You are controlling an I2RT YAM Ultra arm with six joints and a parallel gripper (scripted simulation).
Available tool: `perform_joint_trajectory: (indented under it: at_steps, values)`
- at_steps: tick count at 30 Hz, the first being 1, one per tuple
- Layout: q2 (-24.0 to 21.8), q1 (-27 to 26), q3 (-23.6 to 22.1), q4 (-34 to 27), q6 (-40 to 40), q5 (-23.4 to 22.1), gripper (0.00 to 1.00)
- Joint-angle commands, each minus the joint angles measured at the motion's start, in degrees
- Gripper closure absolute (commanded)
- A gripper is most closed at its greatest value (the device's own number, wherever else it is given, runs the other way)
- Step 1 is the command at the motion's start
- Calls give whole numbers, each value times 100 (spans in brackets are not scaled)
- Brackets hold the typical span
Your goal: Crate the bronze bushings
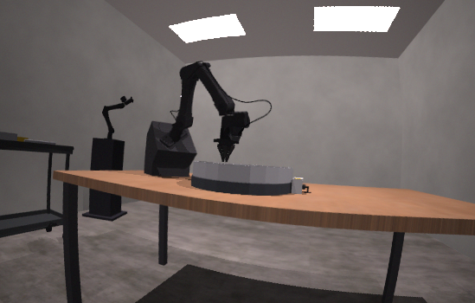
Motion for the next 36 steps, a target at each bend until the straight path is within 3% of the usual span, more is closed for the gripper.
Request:
perform_joint_trajectory:
  at_steps: [1,36]
  values:
    - [-97,-13,72,73,-31,-15,85]
    - [-145,-20,163,-28,-44,-32,85]
